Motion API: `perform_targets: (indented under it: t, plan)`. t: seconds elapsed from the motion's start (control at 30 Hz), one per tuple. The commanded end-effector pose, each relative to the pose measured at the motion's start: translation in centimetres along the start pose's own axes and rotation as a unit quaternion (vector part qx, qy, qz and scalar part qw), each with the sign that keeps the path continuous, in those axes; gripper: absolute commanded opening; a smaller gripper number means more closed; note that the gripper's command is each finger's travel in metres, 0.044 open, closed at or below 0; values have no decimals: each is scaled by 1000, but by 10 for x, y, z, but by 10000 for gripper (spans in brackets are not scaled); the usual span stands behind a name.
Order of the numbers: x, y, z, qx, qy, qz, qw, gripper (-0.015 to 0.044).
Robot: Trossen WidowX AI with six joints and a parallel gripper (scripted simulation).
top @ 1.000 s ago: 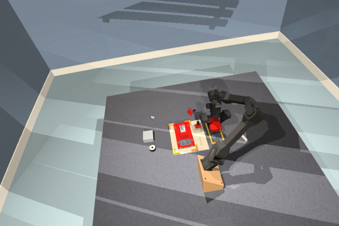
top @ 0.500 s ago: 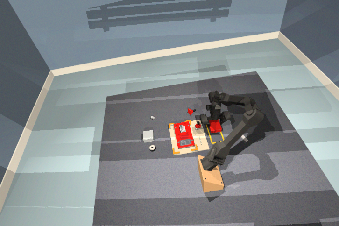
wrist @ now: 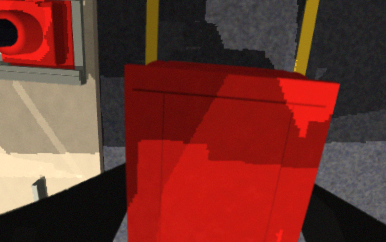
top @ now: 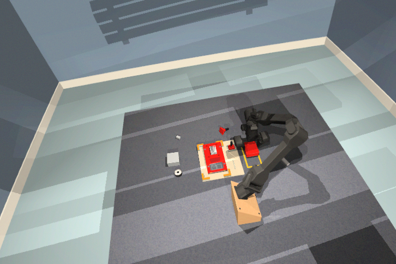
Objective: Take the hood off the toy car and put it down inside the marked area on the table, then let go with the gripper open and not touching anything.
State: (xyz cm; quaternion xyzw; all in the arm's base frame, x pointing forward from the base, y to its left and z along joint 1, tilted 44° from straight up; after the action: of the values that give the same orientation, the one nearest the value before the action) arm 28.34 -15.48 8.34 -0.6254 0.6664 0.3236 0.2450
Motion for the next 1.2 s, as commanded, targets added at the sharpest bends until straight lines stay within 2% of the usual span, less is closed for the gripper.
perform_targets:
  t: [0.0, 1.17]
  plan:
    - [4, 2, 0, -4, 2, 2, 1000, 0]
    - [21, 3, 0, -4, 3, 3, 1000, 0]
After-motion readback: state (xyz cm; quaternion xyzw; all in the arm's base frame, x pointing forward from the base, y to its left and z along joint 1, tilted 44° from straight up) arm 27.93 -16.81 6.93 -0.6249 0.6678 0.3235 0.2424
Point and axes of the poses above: the point midway between the two fingers, 35 mm back from their tips, its own x axis out along the fingers, its own z axis across the jaws, y = z × x, the point moved 3 cm from there along -x, back along the fingers, and after that the axes turned 12 degrees about -x, right-handed, at the moved point
